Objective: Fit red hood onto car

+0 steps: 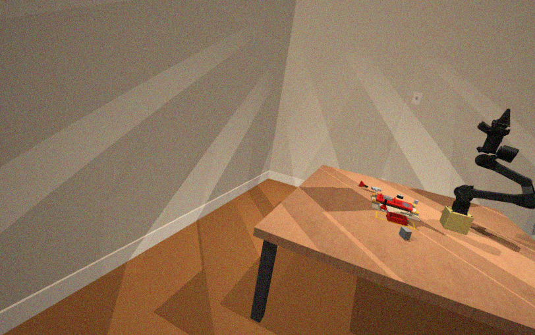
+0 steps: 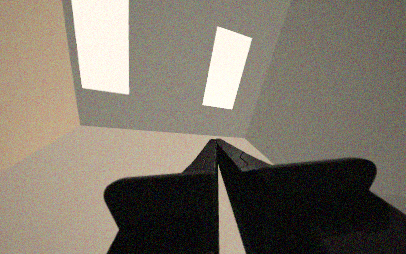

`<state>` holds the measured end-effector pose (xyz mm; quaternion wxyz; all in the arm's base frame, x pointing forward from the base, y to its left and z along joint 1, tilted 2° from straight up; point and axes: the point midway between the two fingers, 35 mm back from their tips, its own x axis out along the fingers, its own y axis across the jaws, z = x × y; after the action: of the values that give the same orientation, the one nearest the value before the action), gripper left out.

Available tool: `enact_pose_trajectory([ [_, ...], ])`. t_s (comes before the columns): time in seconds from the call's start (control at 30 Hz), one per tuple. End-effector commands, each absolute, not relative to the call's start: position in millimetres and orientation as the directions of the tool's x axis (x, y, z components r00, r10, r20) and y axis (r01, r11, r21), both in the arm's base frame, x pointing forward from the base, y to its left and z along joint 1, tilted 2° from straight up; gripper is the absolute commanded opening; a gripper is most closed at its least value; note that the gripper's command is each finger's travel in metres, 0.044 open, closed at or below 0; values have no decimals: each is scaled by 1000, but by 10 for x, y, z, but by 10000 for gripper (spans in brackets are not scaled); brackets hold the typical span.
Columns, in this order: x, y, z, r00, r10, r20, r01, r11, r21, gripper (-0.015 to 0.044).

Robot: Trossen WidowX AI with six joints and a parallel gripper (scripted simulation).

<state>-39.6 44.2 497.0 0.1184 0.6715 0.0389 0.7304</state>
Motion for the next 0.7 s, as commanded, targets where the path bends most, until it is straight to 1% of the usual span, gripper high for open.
enact_pose_trajectory([
  [0.0,-396,442,4970,-70,225,972,-121,-969,216,0],
  [0.03,-396,442,4970,-70,225,972,-121,-969,216,0],
  [0.1,-301,381,4981,-47,203,978,-48,-979,201,53],
  [0.17,-26,234,4994,23,145,989,150,-979,140,105],
  [0.23,290,107,4975,106,90,990,352,-935,47,157],
  [0.37,941,-33,4838,289,11,957,661,-725,-192,263],
  [0.47,1310,-46,4701,397,-14,917,763,-549,-339,341],
  [0.6,1738,3,4479,527,-27,850,805,-304,-509,440],
  [0.67,1939,53,4346,589,-25,808,793,-175,-584,440],
])
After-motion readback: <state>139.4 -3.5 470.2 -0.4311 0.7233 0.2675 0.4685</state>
